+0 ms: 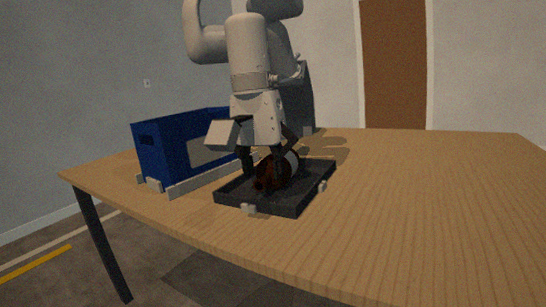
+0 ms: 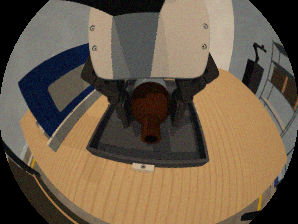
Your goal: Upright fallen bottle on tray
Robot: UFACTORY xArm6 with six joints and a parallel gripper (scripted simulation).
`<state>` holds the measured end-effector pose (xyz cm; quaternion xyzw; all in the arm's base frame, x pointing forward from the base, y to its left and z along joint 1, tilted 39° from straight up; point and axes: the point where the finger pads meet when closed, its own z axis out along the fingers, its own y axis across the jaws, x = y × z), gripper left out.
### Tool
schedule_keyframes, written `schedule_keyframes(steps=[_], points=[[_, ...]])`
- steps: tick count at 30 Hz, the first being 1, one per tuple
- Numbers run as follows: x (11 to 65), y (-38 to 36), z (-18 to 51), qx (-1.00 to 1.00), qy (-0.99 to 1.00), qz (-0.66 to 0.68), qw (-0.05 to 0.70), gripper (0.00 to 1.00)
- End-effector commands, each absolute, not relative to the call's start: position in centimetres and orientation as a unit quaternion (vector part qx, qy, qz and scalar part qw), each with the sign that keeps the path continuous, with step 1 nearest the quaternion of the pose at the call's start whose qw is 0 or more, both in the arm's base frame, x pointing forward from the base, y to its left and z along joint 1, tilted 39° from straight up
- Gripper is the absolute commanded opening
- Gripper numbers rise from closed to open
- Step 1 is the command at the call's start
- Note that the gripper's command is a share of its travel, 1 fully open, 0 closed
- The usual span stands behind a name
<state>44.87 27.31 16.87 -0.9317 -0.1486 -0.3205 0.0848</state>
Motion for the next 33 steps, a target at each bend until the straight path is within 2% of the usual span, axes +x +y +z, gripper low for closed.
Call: schedule_keyframes(steps=[1,33], points=[[45.2,27.5,16.6,-0.931,-0.148,-0.323,0.085,0.65],[46.1,27.9,15.4,-0.931,-0.148,-0.323,0.085,0.65]])
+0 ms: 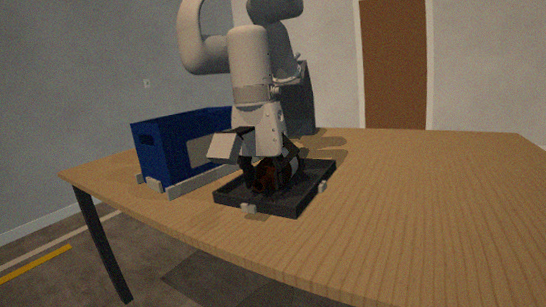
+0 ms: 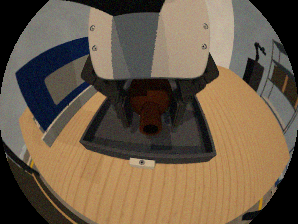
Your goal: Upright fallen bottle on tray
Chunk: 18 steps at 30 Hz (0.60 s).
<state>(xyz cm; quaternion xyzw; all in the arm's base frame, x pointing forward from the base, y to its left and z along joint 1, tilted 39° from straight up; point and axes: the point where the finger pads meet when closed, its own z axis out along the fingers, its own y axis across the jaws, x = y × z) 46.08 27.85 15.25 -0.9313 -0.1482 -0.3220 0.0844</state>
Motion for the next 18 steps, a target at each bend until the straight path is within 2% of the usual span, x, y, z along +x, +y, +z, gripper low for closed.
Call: schedule_keyframes(steps=[1,10,11,18], points=[[46.13,27.89,15.37,-0.931,-0.148,-0.323,0.085,0.65],[46.13,27.89,15.37,-0.931,-0.148,-0.323,0.085,0.65],[46.13,27.89,15.37,-0.931,-0.148,-0.323,0.085,0.0],[46.13,27.89,15.37,-0.931,-0.148,-0.323,0.085,0.0]])
